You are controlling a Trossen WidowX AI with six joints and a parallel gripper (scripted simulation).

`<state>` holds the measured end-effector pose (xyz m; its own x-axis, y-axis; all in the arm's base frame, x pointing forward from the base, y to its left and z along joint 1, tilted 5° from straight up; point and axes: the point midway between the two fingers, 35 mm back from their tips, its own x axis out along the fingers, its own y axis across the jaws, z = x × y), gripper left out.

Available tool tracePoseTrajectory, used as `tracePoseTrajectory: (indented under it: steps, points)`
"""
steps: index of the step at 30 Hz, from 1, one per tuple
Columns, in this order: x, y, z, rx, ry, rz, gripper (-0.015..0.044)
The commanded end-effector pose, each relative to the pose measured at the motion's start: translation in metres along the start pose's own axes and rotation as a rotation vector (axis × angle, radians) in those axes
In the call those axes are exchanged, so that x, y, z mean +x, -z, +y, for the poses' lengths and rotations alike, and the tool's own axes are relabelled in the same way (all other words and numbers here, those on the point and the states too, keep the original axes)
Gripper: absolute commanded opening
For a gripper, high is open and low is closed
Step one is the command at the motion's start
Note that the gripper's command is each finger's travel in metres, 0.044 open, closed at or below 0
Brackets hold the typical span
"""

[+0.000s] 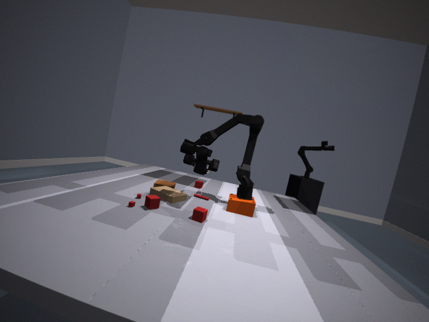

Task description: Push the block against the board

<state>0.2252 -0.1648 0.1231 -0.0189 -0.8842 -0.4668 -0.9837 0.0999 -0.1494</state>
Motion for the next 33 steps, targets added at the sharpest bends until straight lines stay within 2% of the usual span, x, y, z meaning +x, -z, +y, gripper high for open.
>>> tracePoseTrajectory:
  steps: [1,4,15,33]
  points:
    - [0.000,0.000,0.000,0.000,0.000,0.000,0.0374]
    - [0.000,-0.003,-0.002,0.008,0.000,-0.020,0.0295]
    - [-0.009,-0.044,-0.025,0.140,-0.035,-0.352,0.0006]
    - [-0.054,-0.102,-0.060,0.358,-0.221,-0.888,0.0000]
